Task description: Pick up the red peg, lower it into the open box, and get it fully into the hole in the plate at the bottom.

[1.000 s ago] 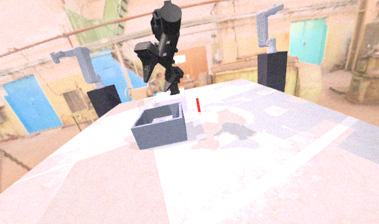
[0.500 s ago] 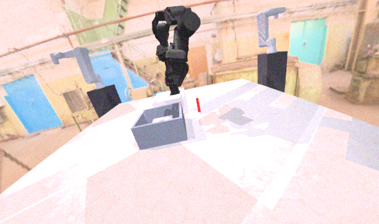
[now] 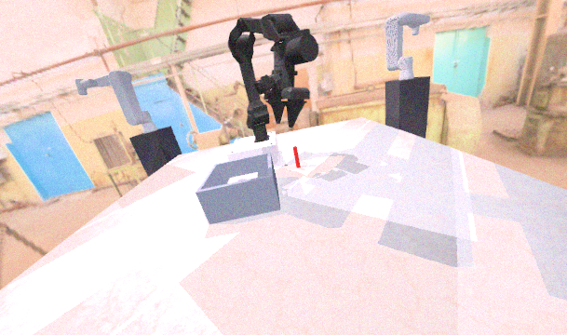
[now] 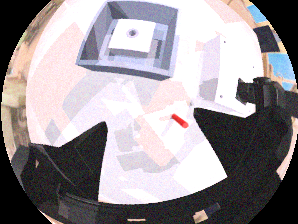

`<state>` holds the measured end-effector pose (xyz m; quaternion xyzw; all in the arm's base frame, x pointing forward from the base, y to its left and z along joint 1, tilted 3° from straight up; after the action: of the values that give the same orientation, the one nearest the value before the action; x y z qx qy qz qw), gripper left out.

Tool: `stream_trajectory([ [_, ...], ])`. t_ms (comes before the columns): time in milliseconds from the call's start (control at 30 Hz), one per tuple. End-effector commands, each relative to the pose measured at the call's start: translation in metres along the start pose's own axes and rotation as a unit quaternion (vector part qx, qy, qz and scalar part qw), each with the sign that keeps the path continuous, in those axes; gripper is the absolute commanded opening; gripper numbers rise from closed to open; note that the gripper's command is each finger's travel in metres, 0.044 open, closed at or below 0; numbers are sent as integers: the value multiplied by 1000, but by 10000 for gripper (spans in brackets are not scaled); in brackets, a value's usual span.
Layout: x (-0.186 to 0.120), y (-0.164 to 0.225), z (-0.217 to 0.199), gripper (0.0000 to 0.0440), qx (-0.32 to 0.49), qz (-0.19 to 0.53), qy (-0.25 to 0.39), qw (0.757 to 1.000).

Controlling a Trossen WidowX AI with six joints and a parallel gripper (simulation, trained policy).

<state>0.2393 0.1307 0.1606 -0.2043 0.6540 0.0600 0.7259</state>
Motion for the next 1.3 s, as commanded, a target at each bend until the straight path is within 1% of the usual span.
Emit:
stream_trajectory([
  [0,2,10,-12,440,-40,12,20,999],
  [233,10,32,-36,440,-127,32,63,989],
  [500,32,45,-51,440,-182,48,94,978],
  [833,69,57,-58,440,-209,61,104,970],
  [1267,123,68,-64,440,-216,61,90,970],
])
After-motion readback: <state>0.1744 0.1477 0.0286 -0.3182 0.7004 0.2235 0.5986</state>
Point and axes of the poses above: the point midway between the two fingers, 35 mm back from their tips, its own x axis out along the fingers, its own z axis across the jaws, y = z × x, the point moved 2 cm from there along -x, back along the fingers, and after that the axes turned 3 degrees about x, right-handed, at the moved point
